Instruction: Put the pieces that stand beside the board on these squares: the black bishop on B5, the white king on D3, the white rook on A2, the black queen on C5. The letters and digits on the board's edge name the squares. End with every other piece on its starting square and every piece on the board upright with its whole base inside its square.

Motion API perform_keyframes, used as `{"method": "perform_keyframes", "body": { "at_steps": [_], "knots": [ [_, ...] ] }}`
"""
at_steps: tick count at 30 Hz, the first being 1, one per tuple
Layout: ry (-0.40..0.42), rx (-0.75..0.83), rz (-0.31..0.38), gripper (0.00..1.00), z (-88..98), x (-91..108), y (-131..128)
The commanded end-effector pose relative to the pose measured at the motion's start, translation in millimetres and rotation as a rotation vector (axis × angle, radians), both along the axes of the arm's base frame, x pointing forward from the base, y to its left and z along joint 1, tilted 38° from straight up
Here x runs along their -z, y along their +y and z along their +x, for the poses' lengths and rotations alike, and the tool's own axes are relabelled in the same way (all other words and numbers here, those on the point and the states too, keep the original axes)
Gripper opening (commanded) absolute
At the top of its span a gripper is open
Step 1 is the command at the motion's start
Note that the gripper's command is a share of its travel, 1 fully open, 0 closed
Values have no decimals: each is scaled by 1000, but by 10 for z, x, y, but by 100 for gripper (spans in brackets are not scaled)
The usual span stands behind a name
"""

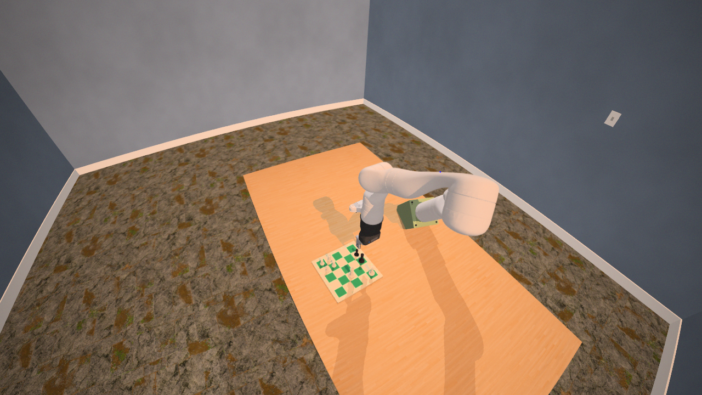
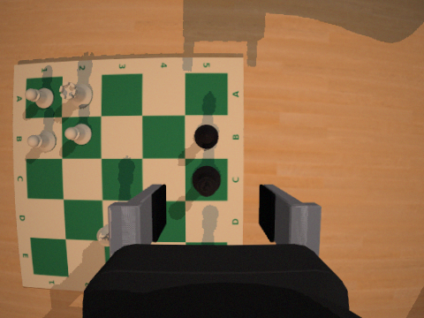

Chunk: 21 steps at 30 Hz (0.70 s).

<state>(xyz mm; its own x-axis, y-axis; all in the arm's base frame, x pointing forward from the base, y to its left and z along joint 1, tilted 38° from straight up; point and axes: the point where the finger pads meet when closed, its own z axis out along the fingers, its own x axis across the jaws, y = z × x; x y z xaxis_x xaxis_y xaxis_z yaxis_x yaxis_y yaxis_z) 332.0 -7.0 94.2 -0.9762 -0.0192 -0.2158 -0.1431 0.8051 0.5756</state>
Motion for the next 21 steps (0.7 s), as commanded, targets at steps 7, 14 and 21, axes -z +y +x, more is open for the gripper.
{"method": "perform_keyframes", "body": {
  "at_steps": [7,14,21],
  "knots": [
    [-10,4,-3,100,-10,-195,-149],
    [-10,4,-3,100,-54,-395,-299],
    [-10,4,-3,100,-68,-459,-347]
  ]
}}
